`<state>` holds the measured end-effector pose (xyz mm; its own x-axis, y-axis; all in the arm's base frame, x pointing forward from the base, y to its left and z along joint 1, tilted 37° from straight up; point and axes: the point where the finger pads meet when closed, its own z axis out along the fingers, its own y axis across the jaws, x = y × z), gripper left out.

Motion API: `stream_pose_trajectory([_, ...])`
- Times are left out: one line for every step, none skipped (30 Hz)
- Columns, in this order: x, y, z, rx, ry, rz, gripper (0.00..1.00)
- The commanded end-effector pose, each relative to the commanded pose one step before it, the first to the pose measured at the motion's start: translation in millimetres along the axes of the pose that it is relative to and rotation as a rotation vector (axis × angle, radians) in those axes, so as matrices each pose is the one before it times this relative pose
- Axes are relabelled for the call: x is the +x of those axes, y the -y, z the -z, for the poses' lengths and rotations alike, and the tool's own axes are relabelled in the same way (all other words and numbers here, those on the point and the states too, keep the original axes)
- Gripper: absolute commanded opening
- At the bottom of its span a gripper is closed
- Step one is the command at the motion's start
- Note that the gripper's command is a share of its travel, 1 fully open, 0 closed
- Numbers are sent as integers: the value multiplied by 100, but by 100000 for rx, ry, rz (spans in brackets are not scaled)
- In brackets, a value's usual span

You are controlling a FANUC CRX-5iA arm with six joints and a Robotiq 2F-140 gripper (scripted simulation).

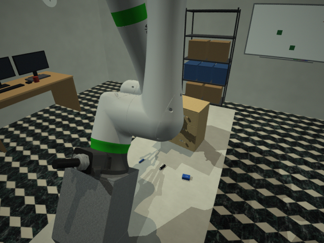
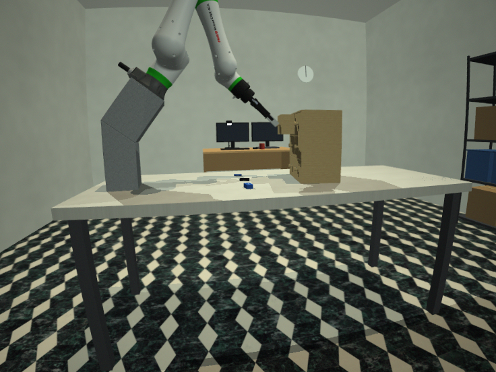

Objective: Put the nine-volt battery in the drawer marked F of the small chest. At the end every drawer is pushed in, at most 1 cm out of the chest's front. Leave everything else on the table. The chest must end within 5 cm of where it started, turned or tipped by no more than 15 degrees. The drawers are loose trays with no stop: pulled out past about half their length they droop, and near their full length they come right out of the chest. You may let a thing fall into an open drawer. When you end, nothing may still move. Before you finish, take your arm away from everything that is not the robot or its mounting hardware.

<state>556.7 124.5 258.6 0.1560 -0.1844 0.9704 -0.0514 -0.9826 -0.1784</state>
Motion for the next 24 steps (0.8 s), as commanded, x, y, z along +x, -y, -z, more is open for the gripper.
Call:
stream_pose_trajectory([-62,5,72,-1,-15,-3,8])
stream_pose_trajectory([-10,0,10,0,0,0,8])
stream_pose_trajectory([-8,0,8,0,0,0,8])
stream_pose_trajectory([-6,0,6,0,0,0,8])
stream_pose_trajectory([-4,0,4,0,0,0,8])
stream_pose_trajectory([-3,0,3,0,0,0,8])
stream_pose_trajectory([-1,0,1,0,0,0,8])
stream_pose_trajectory([0,0,1,0,0,0,8])
stream_pose_trajectory([0,0,0,0,0,0,8])
stream_pose_trajectory([0,0,0,0,0,0,8])
stream_pose_trajectory([0,0,0,0,0,0,8])
stream_pose_trajectory([0,0,0,0,0,0,8])
stream_pose_trajectory([0,0,0,0,0,0,8])
stream_pose_trajectory([0,0,0,0,0,0,8])
stream_pose_trajectory([0,0,0,0,0,0,8])
stream_pose_trajectory([0,0,0,0,0,0,8])
stream_pose_trajectory([0,0,0,0,0,0,8])
stream_pose_trajectory([0,0,0,0,0,0,8])
stream_pose_trajectory([0,0,0,0,0,0,8])
stream_pose_trajectory([0,0,0,0,0,0,8])
stream_pose_trajectory([0,0,0,0,0,0,10])
stream_pose_trajectory([0,0,0,0,0,0,10])
stream_pose_trajectory([0,0,0,0,0,0,13])
stream_pose_trajectory([0,0,0,0,0,0,13])
